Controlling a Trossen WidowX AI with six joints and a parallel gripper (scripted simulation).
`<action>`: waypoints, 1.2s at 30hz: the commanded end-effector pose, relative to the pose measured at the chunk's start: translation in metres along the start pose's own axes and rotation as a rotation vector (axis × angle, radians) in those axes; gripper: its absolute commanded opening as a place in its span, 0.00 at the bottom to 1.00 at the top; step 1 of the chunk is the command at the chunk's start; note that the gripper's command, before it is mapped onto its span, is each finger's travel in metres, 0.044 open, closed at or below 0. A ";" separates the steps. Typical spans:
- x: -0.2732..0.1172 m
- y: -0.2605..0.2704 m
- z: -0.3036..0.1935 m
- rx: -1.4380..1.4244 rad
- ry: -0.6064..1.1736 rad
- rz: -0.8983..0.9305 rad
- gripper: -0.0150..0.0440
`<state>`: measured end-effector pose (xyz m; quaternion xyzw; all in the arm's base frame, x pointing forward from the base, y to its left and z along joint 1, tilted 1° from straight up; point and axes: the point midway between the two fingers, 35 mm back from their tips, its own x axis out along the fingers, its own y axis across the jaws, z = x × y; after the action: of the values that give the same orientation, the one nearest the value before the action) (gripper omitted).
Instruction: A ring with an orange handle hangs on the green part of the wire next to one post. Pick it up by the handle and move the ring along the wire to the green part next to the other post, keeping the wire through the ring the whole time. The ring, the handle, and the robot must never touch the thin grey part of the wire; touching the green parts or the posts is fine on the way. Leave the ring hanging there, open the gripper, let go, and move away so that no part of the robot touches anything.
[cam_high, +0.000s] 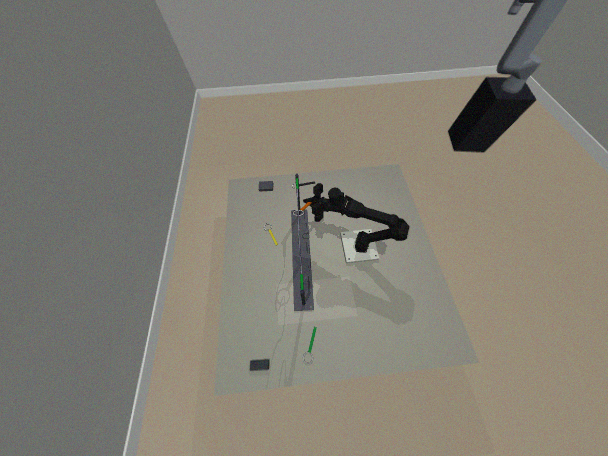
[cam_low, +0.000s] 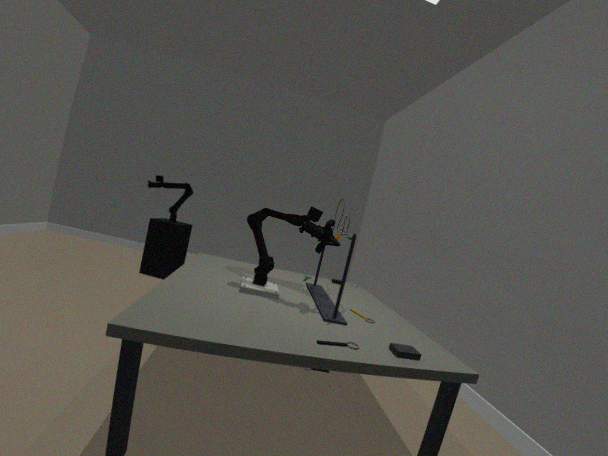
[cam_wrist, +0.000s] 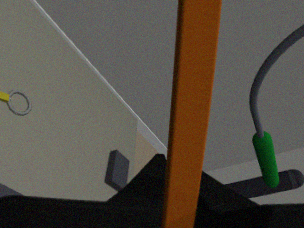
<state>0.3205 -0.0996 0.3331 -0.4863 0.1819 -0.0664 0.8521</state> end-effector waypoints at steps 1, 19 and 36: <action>0.000 0.014 0.001 0.082 -0.007 0.048 0.00; -0.009 0.078 0.019 0.470 -0.020 0.277 0.00; -0.025 0.119 0.050 0.765 -0.035 0.453 0.00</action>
<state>0.3096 0.0016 0.2623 -0.1085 0.2305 0.0593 0.9652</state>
